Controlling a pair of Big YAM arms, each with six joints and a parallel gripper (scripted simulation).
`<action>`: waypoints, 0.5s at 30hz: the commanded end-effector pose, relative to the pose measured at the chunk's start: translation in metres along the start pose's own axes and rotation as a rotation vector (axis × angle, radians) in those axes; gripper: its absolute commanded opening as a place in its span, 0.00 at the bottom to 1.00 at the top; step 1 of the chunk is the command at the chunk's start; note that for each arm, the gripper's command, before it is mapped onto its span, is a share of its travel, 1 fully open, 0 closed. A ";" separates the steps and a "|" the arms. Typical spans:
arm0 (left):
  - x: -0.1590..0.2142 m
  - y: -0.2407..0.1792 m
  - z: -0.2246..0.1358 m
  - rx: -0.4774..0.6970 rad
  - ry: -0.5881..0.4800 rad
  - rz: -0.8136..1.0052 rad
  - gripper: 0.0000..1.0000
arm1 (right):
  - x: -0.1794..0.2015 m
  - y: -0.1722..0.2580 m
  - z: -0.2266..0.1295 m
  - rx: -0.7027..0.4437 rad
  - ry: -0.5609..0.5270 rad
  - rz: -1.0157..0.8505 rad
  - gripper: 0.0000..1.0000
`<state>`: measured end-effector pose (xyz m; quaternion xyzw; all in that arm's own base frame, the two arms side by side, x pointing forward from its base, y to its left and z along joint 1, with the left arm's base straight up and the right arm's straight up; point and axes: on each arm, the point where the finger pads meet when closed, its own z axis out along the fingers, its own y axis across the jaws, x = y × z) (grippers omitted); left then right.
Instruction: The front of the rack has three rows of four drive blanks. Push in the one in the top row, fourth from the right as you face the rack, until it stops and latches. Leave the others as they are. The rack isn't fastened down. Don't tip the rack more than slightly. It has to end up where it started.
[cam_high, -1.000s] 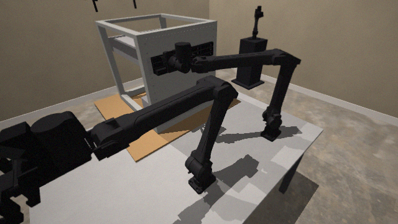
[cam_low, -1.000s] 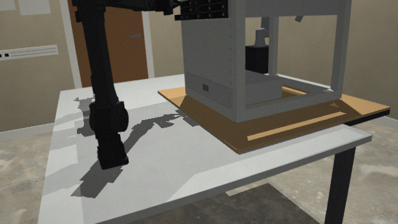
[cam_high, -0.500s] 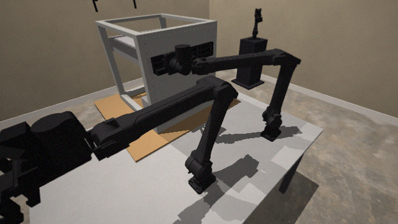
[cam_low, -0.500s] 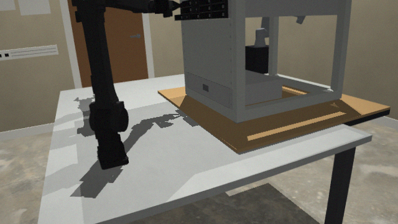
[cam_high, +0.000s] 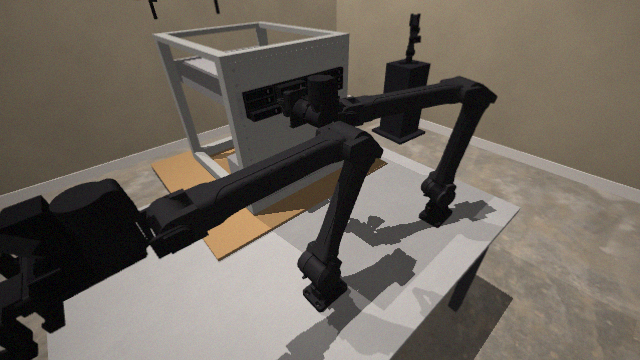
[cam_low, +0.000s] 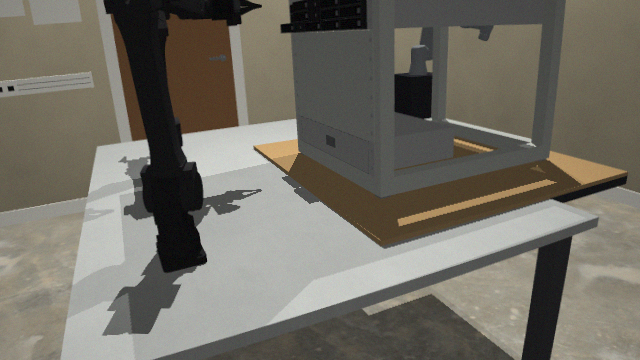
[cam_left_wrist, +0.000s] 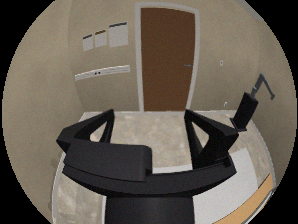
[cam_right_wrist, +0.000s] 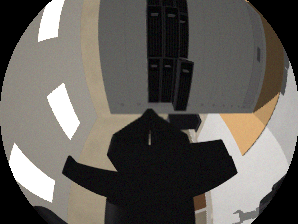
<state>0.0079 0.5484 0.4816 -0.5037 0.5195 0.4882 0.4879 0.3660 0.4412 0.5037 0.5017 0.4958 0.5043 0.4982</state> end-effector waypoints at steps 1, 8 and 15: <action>-0.019 0.002 -0.004 -0.005 -0.047 -0.016 1.00 | -0.002 -0.007 0.014 0.004 -0.033 -0.009 0.00; -0.019 0.002 -0.004 -0.005 -0.047 -0.016 1.00 | 0.000 0.004 0.010 -0.004 -0.023 0.010 1.00; -0.019 0.002 -0.004 -0.005 -0.047 -0.016 1.00 | -0.001 0.004 0.010 -0.004 -0.023 0.011 1.00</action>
